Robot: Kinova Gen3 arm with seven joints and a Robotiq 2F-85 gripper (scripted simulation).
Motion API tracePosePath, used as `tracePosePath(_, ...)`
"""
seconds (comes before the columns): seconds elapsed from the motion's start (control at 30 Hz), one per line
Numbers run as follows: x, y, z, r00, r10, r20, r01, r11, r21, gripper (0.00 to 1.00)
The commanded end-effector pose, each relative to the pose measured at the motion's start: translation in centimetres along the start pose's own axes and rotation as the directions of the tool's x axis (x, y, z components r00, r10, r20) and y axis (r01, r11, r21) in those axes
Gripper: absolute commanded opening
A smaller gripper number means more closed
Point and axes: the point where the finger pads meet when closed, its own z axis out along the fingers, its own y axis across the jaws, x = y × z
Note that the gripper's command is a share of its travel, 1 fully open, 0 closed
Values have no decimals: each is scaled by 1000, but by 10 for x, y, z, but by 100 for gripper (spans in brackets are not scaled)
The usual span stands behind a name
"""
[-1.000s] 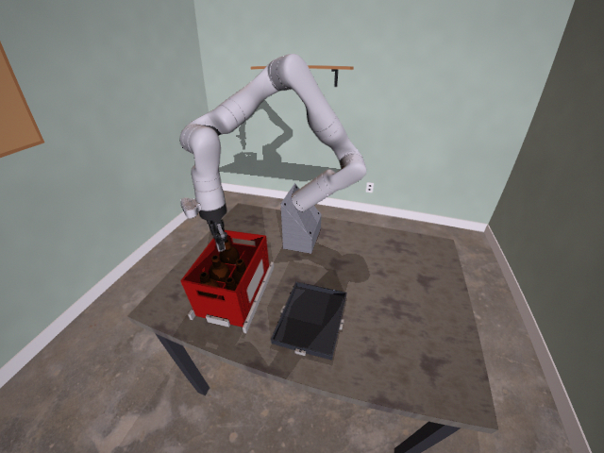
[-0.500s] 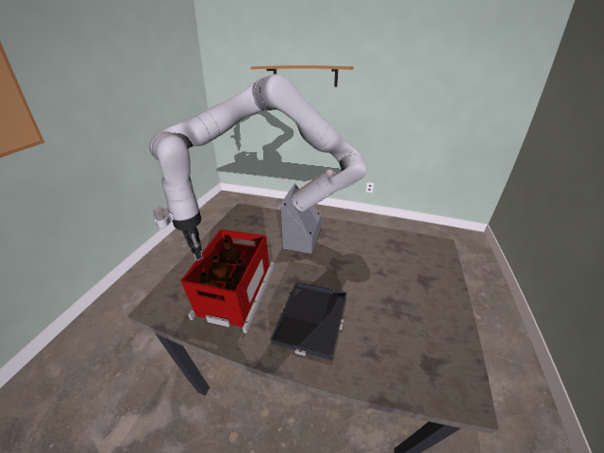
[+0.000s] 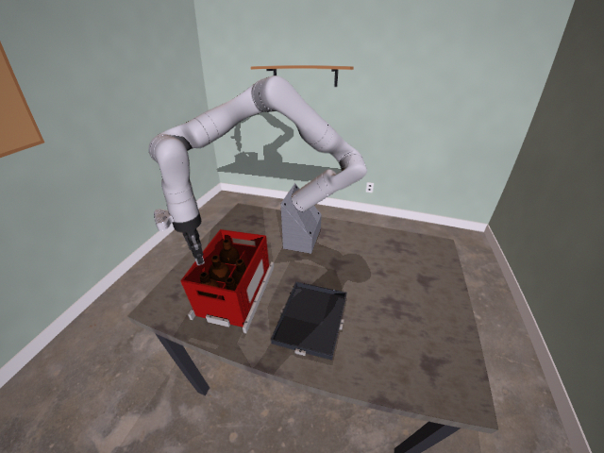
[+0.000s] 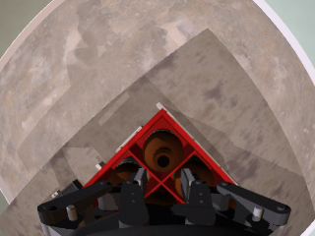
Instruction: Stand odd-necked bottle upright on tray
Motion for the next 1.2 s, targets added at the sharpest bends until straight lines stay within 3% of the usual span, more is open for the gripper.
tracePosePath(0.0,0,0,-1,1000,0,-3,0,1000,0,64)
tracePosePath(1.17,1,0,2,1000,0,-2,0,1000,0,64)
